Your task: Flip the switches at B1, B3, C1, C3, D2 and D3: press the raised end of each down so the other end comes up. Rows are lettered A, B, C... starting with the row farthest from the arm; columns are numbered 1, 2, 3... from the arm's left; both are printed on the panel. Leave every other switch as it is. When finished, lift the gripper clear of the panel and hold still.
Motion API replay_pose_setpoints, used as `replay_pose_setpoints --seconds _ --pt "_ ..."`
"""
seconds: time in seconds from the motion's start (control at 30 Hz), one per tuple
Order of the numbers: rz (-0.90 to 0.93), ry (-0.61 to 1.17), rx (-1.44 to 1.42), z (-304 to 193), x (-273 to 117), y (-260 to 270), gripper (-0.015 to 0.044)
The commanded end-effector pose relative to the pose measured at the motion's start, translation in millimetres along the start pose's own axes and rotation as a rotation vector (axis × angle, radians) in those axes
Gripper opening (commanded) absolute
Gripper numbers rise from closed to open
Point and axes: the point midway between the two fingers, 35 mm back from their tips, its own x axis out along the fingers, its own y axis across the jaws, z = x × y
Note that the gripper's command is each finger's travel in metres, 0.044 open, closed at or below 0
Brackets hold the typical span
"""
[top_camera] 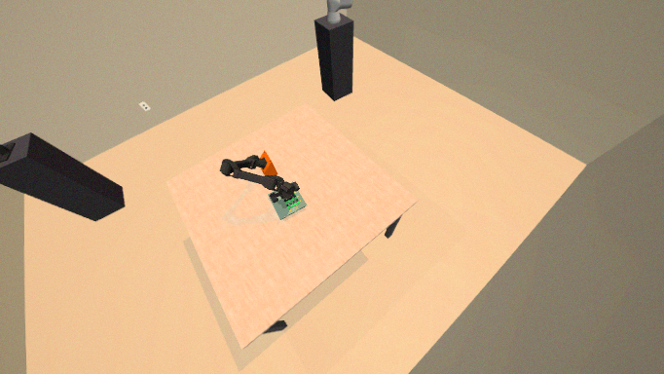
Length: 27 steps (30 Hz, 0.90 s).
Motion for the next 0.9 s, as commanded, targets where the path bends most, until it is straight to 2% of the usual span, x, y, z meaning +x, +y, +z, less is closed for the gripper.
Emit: replay_pose_setpoints --seconds 0.0,0.87 --pt "-0.005 0.0 -0.005 -0.2 1.8 -0.6 0.0" --pt "-0.005 0.0 -0.005 -0.3 5.3 -0.7 0.0"
